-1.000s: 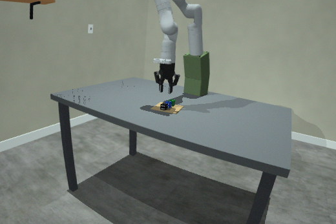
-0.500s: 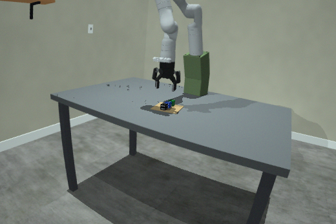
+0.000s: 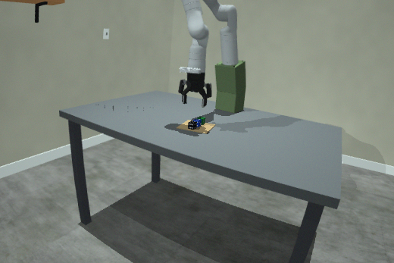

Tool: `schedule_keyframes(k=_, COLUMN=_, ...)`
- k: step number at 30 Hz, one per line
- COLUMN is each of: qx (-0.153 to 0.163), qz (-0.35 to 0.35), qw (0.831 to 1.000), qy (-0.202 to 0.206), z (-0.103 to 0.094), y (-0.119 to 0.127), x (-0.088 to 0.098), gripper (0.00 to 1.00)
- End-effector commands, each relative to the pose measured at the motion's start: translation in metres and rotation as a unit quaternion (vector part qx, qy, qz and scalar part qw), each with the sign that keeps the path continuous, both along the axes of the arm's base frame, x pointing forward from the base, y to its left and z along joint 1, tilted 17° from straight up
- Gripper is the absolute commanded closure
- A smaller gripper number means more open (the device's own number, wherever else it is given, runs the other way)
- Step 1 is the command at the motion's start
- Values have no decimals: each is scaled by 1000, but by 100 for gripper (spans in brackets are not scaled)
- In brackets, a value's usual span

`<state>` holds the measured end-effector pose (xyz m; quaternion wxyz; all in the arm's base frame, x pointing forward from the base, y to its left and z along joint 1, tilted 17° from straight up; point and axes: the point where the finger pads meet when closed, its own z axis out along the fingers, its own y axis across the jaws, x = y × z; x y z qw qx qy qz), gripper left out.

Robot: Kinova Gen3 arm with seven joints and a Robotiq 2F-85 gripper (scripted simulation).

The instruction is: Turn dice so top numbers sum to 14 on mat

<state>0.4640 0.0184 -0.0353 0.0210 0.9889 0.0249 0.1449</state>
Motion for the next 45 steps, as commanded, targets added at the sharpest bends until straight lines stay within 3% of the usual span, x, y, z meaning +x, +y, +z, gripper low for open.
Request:
schedule_keyframes(k=1, qx=0, qz=0, qw=1000, qy=-1, z=1, y=0, x=0, gripper=0)
schedule_keyframes(k=15, qx=0, qz=0, qw=1000, qy=-1, z=17, y=1, x=-4, gripper=0)
schedule_keyframes(k=45, qx=0, qz=0, qw=1000, qy=-1, z=68, y=3, x=-20, gripper=0)
